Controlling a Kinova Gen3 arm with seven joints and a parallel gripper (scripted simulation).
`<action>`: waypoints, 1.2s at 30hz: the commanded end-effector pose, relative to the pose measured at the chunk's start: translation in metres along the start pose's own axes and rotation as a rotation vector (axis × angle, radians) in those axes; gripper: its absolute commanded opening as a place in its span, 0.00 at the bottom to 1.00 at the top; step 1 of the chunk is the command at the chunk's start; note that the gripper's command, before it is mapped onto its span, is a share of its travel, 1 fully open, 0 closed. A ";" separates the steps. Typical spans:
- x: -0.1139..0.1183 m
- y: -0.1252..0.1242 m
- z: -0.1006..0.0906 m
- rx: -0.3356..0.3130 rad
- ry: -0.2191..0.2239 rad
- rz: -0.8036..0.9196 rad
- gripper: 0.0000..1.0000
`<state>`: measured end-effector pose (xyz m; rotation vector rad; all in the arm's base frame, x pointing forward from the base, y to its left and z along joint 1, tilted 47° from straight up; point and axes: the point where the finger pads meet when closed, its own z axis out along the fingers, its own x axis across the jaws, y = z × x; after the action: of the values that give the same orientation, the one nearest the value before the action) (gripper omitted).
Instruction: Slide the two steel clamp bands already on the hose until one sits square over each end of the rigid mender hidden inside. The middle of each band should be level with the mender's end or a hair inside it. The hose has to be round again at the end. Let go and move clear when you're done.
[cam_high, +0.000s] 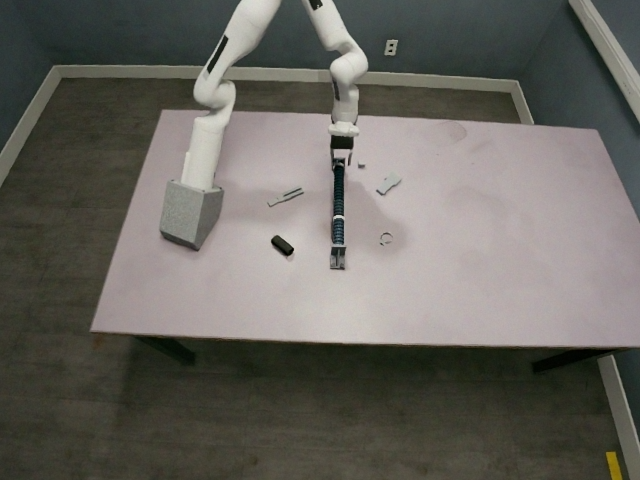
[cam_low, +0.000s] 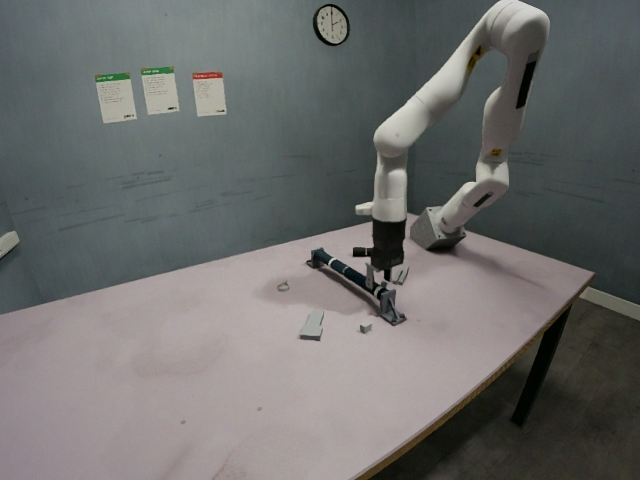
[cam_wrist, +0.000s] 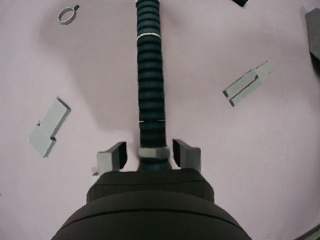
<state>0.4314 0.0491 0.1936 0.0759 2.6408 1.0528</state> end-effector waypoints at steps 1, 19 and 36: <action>0.003 0.003 0.010 -0.010 0.008 -0.002 1.00; 0.004 0.007 0.037 -0.016 0.013 -0.006 1.00; 0.004 0.007 0.037 -0.016 0.012 -0.007 0.75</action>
<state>0.4379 0.0763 0.1717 0.0620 2.6443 1.0706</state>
